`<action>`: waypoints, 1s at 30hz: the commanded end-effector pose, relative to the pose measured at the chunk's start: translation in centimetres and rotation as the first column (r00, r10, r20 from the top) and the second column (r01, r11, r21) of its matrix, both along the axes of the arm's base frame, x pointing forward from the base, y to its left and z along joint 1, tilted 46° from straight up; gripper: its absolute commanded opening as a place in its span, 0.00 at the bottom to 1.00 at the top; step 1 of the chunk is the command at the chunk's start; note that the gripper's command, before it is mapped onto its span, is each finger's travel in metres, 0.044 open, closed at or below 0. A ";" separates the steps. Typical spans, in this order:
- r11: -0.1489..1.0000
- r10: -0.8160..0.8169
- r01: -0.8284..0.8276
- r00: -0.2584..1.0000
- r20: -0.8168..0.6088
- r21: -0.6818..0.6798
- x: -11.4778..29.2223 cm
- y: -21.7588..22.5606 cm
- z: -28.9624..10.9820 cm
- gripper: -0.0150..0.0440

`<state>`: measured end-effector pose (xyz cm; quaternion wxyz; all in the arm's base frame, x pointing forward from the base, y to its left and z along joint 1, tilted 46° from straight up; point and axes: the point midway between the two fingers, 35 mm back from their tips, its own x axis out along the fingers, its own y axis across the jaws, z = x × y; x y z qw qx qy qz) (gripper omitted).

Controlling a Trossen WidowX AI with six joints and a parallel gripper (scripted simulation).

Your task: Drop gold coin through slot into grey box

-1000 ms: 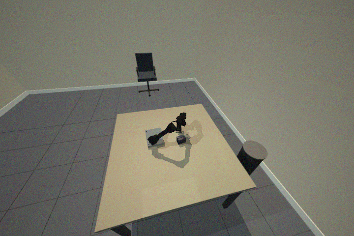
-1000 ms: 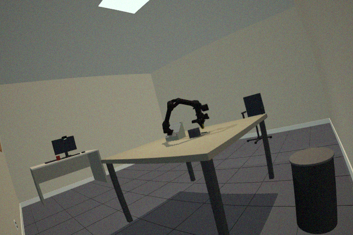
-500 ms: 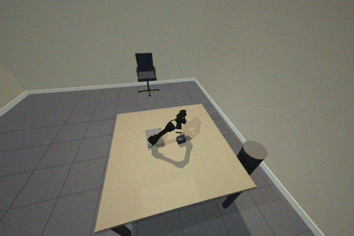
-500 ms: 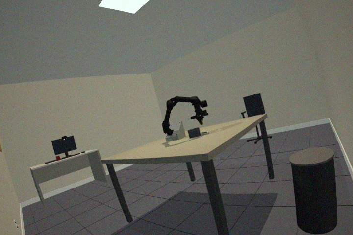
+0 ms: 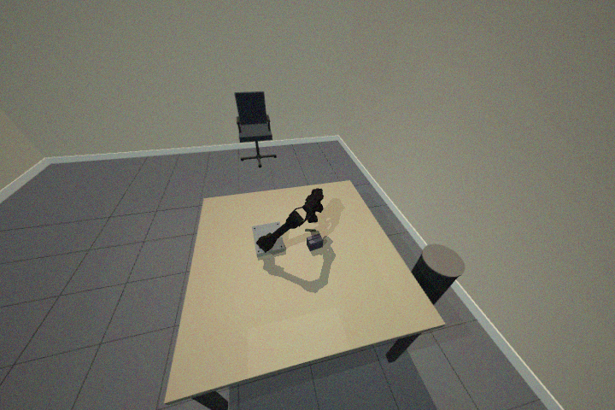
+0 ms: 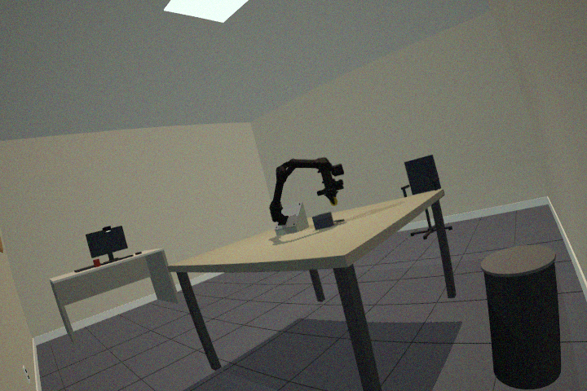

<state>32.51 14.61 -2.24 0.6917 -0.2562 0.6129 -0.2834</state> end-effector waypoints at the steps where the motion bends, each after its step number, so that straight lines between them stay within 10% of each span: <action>1: 0.997 0.079 -0.080 0.994 -0.078 -0.004 -0.3 0.2 -0.1 0.25; 30: 0.987 0.161 -0.163 0.975 -0.156 -0.002 0.1 -2.6 3.0 0.25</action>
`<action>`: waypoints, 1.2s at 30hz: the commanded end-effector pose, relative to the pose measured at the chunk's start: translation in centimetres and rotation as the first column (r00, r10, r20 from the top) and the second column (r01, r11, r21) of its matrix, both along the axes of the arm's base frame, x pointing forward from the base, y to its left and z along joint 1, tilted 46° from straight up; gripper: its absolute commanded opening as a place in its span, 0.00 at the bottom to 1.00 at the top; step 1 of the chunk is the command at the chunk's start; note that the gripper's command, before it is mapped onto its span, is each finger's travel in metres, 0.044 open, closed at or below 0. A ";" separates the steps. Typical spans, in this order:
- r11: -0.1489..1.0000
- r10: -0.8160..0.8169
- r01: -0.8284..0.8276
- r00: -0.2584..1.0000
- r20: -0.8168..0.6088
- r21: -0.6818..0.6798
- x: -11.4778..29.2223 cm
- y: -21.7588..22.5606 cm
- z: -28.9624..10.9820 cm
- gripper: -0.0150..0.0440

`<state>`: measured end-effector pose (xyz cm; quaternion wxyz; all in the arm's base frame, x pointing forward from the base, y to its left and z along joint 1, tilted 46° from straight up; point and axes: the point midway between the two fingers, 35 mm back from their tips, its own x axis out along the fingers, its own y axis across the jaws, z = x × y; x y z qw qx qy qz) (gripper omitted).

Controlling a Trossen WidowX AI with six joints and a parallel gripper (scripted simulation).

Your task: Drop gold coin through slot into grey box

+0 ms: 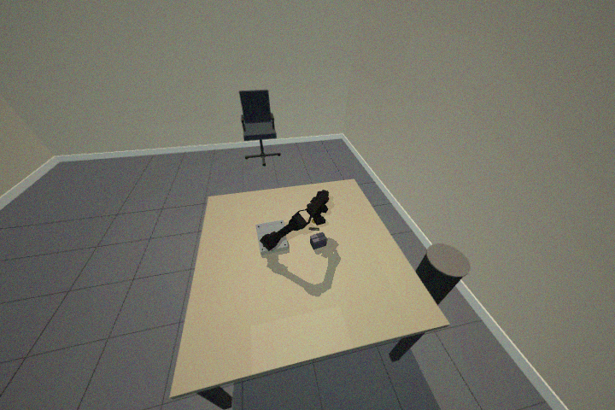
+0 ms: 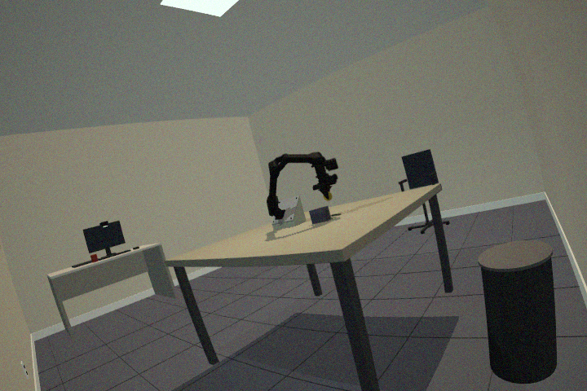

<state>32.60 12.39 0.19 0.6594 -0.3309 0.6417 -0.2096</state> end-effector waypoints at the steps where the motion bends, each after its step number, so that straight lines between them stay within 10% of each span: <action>1: 1.000 0.003 -0.003 1.000 0.004 -0.001 0.0 -0.6 0.7 0.25; 36: 1.000 0.023 -0.023 0.999 -0.023 -0.013 -0.1 -7.0 7.0 0.25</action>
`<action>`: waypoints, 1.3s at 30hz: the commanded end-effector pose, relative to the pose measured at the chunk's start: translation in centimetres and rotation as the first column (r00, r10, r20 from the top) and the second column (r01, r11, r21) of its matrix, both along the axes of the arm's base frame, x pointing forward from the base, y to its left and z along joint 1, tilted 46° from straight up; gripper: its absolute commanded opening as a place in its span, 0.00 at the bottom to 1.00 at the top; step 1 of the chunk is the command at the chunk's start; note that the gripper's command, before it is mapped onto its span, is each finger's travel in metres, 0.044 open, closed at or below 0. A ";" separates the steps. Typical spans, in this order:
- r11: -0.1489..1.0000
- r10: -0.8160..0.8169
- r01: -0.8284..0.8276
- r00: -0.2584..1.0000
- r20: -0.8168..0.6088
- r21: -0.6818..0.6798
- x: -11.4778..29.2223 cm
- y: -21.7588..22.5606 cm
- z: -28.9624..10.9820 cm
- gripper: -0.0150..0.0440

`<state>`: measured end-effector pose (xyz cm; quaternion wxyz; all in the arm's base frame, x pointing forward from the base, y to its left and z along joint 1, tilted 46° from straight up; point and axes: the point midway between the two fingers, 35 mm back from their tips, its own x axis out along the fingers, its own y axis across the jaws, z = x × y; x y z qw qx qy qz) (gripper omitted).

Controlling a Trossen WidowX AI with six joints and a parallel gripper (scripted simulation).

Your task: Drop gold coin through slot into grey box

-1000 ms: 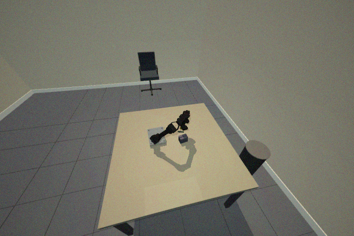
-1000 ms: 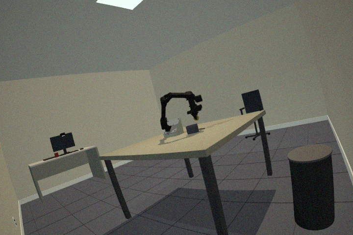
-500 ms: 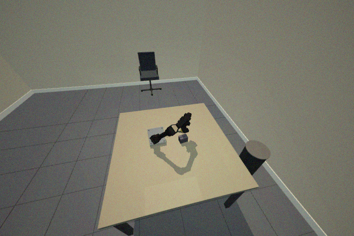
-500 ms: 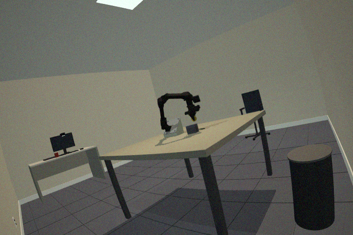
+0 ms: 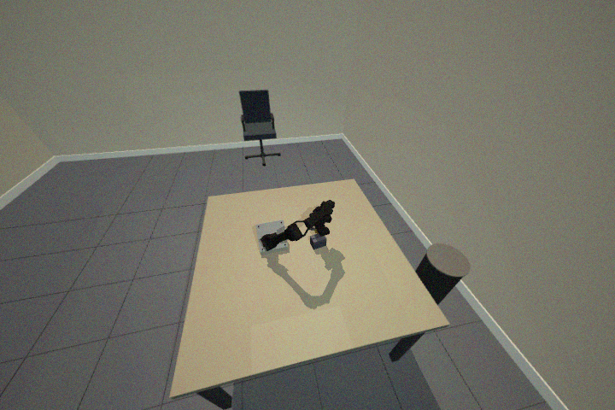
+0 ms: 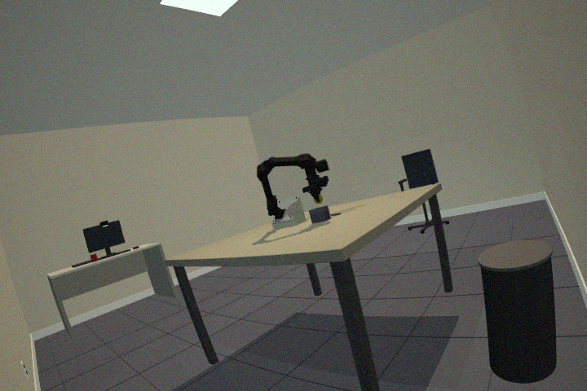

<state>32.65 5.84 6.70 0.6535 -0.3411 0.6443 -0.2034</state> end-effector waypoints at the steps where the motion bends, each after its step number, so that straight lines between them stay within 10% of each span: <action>1: 1.000 0.006 -0.006 1.000 -0.004 -0.005 -0.2 -0.7 0.7 0.25; 39: 1.000 0.006 -0.006 1.000 -0.011 -0.005 -0.3 -1.4 0.7 0.25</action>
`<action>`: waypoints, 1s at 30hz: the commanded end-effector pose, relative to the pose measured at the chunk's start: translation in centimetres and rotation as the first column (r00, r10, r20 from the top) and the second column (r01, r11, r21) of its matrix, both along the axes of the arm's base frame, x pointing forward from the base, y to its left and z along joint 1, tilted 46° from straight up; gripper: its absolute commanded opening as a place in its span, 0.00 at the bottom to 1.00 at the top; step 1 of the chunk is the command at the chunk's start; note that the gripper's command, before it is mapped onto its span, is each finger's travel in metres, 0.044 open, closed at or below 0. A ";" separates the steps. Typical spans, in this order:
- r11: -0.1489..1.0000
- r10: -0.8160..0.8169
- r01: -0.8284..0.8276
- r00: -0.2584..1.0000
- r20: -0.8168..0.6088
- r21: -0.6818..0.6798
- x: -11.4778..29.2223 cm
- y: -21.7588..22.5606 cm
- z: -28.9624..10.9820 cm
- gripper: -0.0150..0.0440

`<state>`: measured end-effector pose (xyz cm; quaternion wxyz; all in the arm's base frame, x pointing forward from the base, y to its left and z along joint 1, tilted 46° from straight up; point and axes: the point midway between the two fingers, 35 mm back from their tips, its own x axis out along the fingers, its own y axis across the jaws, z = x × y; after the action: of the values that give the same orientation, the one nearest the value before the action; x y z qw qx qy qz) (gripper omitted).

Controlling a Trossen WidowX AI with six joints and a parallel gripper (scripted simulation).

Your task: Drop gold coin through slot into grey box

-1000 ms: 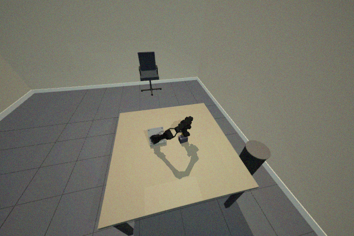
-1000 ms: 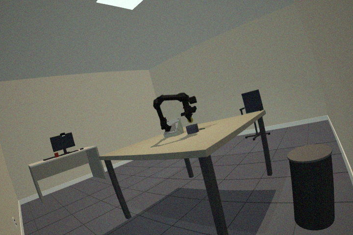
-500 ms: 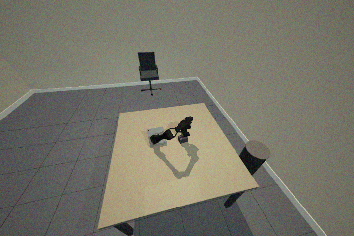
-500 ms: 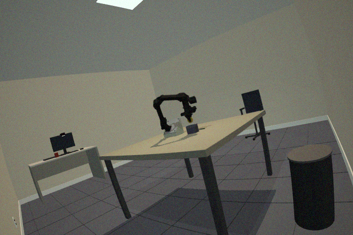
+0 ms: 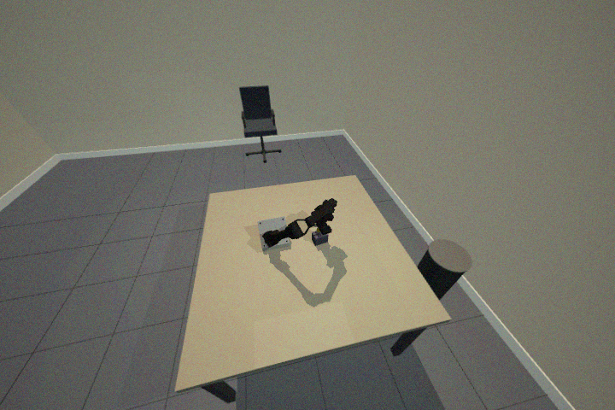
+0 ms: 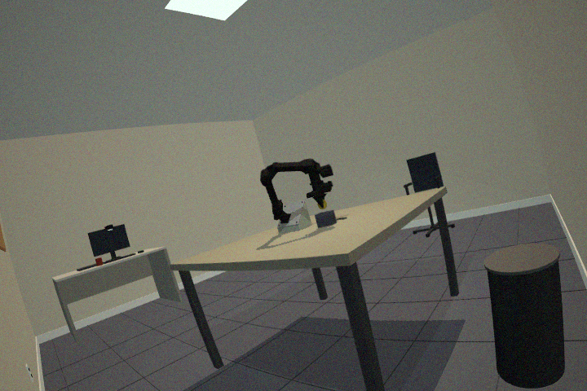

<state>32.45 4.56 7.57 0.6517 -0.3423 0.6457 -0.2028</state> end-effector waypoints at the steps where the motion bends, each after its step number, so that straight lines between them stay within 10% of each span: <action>1: 1.000 0.007 -0.007 1.000 -0.007 -0.003 -0.1 -0.2 -0.2 0.25; 23: 1.000 0.008 -0.008 1.000 -0.008 -0.004 0.0 -1.3 -1.1 0.25; 30: 1.000 0.004 -0.004 1.000 -0.004 0.000 0.0 -1.1 -1.0 0.53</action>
<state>32.46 3.42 6.53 0.6505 -0.3437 0.6470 -0.2005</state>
